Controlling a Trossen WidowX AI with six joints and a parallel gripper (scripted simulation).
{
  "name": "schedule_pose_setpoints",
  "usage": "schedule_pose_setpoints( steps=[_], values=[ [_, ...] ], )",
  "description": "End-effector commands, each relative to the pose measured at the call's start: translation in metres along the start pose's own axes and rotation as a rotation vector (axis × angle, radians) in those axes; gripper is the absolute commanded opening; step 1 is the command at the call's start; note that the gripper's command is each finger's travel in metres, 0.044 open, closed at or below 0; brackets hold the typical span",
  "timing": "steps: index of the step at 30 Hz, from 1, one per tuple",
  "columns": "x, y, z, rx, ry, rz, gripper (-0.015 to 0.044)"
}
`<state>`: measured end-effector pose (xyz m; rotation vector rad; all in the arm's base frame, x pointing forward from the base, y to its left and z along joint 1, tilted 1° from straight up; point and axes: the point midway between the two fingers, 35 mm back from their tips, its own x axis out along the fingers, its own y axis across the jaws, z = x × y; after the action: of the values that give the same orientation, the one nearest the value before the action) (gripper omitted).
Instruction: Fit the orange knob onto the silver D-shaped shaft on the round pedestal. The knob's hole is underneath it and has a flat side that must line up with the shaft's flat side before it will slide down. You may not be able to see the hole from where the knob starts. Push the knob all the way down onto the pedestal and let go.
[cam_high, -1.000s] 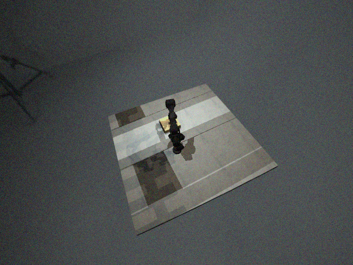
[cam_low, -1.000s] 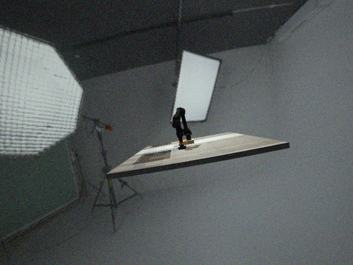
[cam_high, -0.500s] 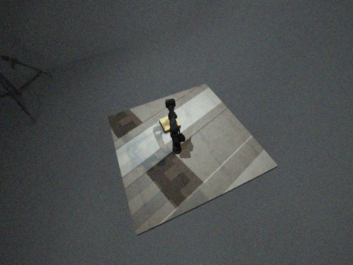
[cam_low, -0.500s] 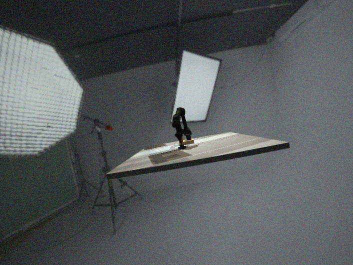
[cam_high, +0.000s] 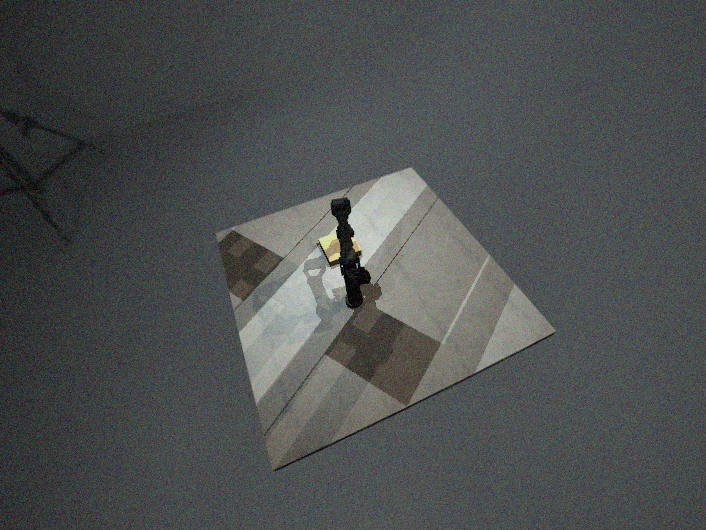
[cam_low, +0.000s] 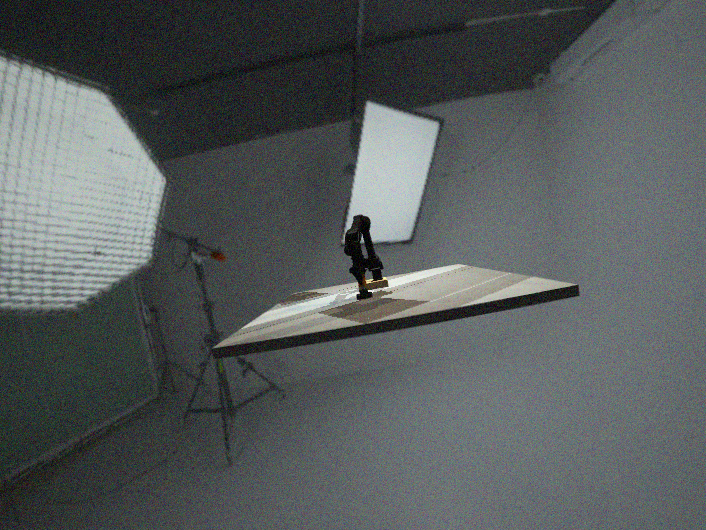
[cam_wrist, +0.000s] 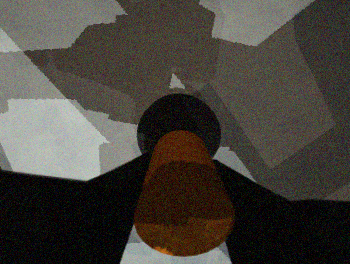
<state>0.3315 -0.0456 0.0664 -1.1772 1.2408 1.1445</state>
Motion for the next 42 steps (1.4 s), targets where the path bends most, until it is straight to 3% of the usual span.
schedule_pose_setpoints(
  steps=[1,8,15,42],
  values=[
    [0.0004,-0.0008,-0.0005,0.004,0.002,-0.002,0.0000],
    [-0.0046,-0.0010,-0.0006,0.013,0.002,-0.002,0.0000],
    [-0.0018,0.0002,-0.0003,0.214,0.002,-0.003,0.0000],
    [-0.0046,-0.0010,-0.0006,0.268,0.002,-0.003,0.0000]
  ],
)
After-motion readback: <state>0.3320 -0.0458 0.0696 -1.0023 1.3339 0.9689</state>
